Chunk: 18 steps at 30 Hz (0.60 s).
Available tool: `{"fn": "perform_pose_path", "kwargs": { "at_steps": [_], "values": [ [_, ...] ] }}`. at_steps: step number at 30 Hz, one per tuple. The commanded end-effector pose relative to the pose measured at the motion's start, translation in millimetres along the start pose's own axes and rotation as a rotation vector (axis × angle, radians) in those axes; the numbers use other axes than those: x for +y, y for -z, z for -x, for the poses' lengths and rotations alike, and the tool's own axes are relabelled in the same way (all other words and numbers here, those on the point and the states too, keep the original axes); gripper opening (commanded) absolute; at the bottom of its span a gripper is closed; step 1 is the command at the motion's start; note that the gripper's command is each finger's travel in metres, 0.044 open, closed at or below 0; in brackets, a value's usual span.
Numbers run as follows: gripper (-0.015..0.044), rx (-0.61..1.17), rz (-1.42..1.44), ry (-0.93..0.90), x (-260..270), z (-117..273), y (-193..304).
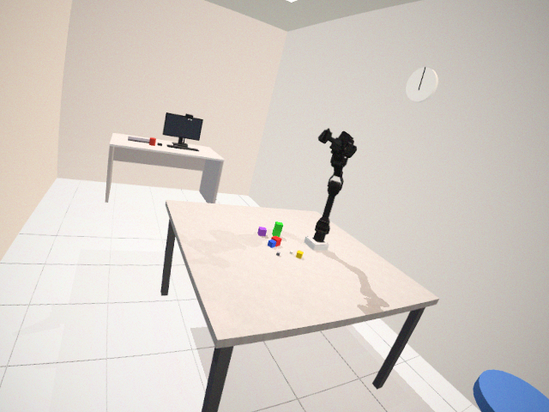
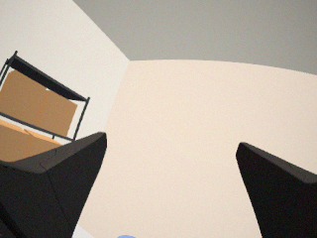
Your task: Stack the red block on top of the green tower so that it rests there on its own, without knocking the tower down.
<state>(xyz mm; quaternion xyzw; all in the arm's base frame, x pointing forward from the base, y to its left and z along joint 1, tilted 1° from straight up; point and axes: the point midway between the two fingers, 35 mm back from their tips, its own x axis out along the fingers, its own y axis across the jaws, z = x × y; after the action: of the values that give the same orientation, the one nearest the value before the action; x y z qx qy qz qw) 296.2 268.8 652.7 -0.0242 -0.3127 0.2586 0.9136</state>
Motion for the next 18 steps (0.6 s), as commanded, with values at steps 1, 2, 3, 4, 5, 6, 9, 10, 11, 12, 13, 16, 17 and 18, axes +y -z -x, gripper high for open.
{"fn": "perform_pose_path", "kwargs": {
  "at_steps": [1,2,3,4,5,6,9,10,11,12,13,16,17,18],
  "values": [
    [0.0426,0.011,0.004,-0.001,0,0,4],
    [0.044,0.042,0.017,-0.003,-1,-1,15],
    [0.044,0.096,0.037,-0.007,-4,-2,33],
    [0.044,0.161,0.06,-0.01,-7,-1,55],
    [0.044,0.226,0.082,-0.014,-11,0,77],
    [0.044,0.292,0.101,-0.017,-15,3,100],
    [0.044,0.449,0.141,-0.022,-28,14,151],
    [0.044,0.508,0.153,-0.024,-34,20,169],
    [0.044,0.569,0.164,-0.026,-39,27,188],
    [0.044,0.633,0.174,-0.027,-46,35,206],
    [0.044,0.698,0.182,-0.028,-52,44,225],
    [0.044,0.898,0.196,-0.03,-73,79,278],
    [0.044,0.965,0.197,-0.031,-80,93,294],
    [0.044,1.032,0.195,-0.031,-86,107,309]
  ]
}}
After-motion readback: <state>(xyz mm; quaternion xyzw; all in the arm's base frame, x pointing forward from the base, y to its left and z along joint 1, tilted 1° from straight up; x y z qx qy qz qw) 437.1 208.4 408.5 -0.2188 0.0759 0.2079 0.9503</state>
